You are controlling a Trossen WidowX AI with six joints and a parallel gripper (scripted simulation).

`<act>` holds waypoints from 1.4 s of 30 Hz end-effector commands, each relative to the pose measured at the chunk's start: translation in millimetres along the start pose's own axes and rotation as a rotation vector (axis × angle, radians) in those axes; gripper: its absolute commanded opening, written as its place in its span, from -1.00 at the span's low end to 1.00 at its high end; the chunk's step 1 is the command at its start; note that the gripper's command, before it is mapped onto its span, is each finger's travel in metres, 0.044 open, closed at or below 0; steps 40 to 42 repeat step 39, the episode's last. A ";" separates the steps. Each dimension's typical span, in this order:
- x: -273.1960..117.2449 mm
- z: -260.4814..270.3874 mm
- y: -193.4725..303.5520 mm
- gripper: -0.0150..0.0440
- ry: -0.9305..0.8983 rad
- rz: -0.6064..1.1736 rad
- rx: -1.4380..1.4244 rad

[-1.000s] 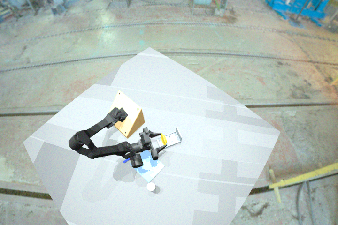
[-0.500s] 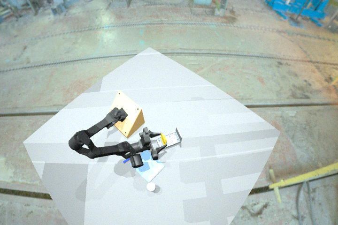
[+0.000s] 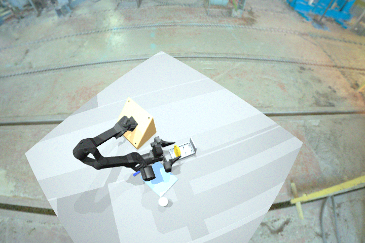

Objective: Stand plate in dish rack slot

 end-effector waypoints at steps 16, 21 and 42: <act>-7.7 -17.8 -107.6 0.86 -0.012 0.000 0.032; -3.1 -15.3 -109.5 0.86 -0.062 0.089 0.158; -4.6 -2.4 -120.6 0.86 -0.118 0.513 0.572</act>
Point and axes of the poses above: the point midway between the two fingers, 35 mm back from their tips, its own x axis out along the fingers, its own z axis across the jaws, y = z × x, the point moved 2 cm from there along -x, back along the fingers, and after that the axes turned 4 degrees about -x, right-handed, at the moved point
